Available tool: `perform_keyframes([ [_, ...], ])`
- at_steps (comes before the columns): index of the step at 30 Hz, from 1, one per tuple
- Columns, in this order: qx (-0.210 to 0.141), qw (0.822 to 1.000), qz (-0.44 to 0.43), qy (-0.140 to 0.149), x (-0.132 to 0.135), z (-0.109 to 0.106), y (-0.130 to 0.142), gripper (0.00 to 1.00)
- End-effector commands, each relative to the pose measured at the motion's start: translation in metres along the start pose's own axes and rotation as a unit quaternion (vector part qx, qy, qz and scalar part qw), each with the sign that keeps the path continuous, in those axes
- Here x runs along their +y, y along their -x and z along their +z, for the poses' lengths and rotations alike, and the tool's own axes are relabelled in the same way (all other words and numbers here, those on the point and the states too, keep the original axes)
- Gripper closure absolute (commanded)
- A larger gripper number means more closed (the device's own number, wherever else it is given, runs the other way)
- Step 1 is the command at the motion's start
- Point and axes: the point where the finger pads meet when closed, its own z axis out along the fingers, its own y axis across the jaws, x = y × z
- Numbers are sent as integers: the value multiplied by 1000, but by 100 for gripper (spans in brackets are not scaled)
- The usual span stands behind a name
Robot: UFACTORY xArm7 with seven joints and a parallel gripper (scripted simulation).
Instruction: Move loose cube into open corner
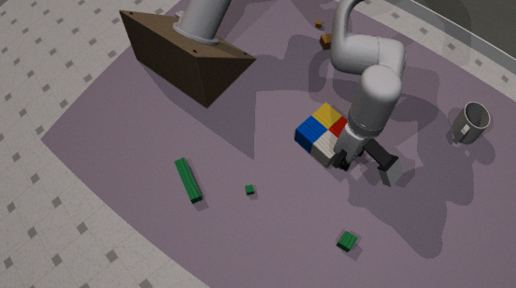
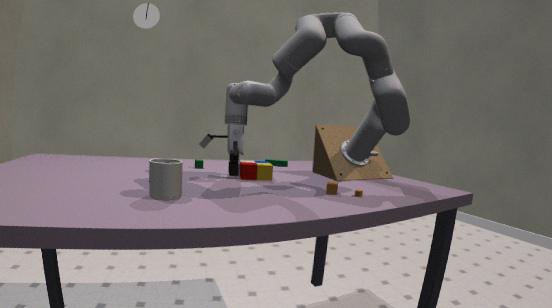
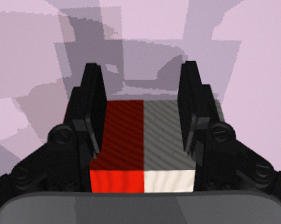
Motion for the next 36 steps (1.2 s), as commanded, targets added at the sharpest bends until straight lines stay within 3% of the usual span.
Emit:
perform_keyframes([
  [1,2,1000,0,1,1,-2,-1,52],
  [36,2,1000,0,1,2,-2,4,52],
])
